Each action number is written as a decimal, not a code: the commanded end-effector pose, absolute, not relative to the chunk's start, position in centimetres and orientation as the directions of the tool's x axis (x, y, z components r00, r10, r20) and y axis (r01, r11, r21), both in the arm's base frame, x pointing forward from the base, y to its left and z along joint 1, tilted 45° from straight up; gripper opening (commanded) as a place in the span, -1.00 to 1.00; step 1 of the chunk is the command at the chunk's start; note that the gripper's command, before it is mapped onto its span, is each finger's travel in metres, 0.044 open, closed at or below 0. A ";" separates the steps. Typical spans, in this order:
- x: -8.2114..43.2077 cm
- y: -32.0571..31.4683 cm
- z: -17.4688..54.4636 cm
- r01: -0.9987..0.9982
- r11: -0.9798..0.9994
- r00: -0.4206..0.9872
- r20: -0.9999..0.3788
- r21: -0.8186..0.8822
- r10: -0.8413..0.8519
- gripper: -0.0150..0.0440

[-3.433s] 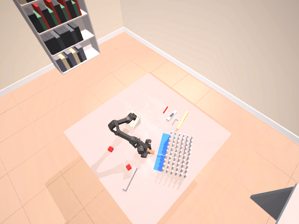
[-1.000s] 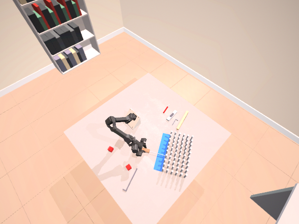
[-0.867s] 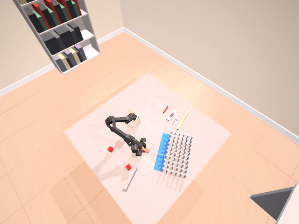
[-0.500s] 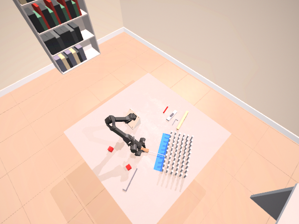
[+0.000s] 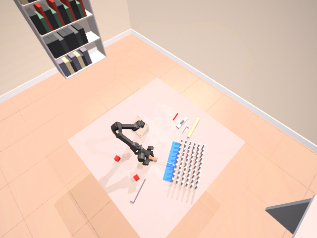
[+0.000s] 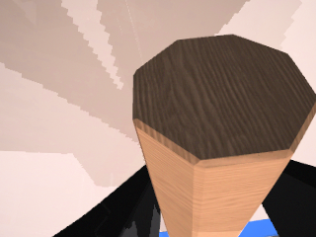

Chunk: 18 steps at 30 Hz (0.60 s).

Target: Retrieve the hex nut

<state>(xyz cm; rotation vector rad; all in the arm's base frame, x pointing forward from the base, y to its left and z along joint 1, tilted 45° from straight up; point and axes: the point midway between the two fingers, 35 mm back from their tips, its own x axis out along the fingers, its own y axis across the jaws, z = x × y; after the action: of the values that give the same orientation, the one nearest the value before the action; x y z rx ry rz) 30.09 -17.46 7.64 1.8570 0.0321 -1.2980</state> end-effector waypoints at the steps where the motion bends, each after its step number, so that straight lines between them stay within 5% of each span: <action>1: 30.3 -17.2 8.1 0.455 -0.639 0.467 -0.777 0.620 -0.421 -0.49; 18: 30.7 -16.4 9.1 0.450 -0.640 0.469 -0.775 0.622 -0.423 -0.49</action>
<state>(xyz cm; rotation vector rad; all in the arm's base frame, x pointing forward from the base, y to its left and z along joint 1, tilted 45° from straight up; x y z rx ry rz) 30.38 -16.45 8.53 1.8596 0.0335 -1.3024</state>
